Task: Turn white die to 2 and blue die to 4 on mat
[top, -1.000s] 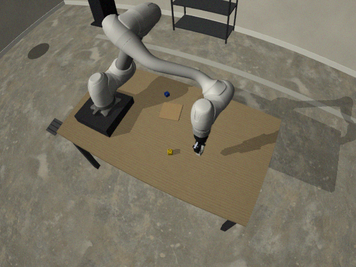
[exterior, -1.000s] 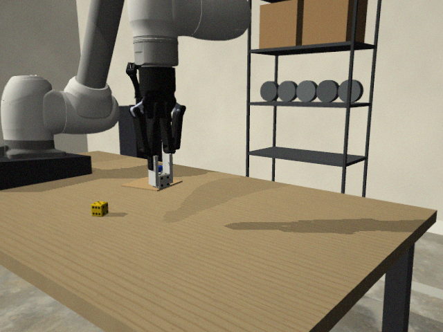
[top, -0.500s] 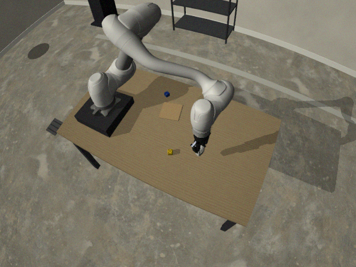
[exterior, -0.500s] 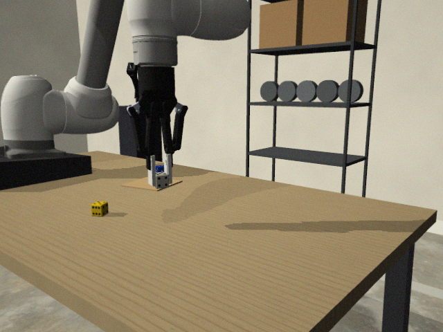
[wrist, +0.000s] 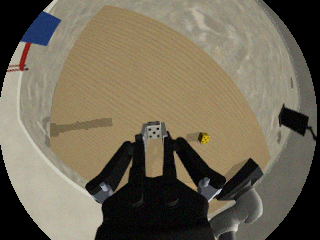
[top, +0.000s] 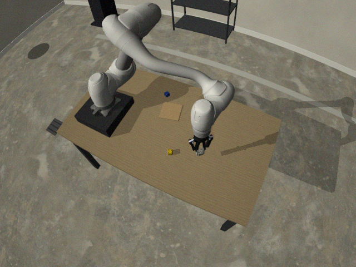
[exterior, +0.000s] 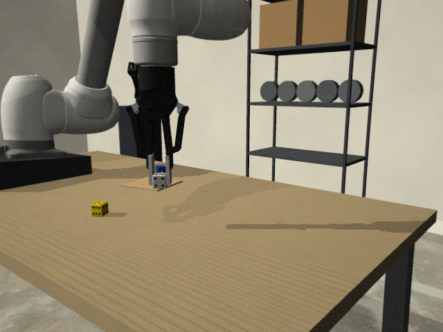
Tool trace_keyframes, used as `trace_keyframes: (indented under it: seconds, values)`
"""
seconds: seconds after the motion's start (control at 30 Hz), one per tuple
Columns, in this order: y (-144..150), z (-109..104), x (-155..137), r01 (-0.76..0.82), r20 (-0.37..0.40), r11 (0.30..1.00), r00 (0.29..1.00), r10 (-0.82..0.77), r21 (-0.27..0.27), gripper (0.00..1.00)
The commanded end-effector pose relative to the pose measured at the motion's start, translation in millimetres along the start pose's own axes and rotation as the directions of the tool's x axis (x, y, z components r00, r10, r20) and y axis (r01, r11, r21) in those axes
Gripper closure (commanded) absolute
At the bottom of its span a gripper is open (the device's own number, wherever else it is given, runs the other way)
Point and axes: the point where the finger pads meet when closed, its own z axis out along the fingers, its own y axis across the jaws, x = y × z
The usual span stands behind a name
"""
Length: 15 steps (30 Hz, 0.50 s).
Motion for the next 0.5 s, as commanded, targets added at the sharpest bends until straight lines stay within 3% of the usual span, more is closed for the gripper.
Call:
trace_keyframes:
  seconds: [0.0,0.3,0.4,0.47]
  values:
    - [-1.5,1.8,2.7,-0.173,-0.004,0.985,0.985,0.173,-0.002,0.76]
    - [-2.7,3.8,3.7,-0.496,-0.004,0.868,0.868,0.496,0.000,0.76]
    - [-2.7,3.8,3.7,-0.498,-0.004,0.867,0.867,0.498,0.000,0.76]
    - [-3.2,4.6,4.1,-0.618,-0.004,0.786,0.786,0.618,0.001,0.76]
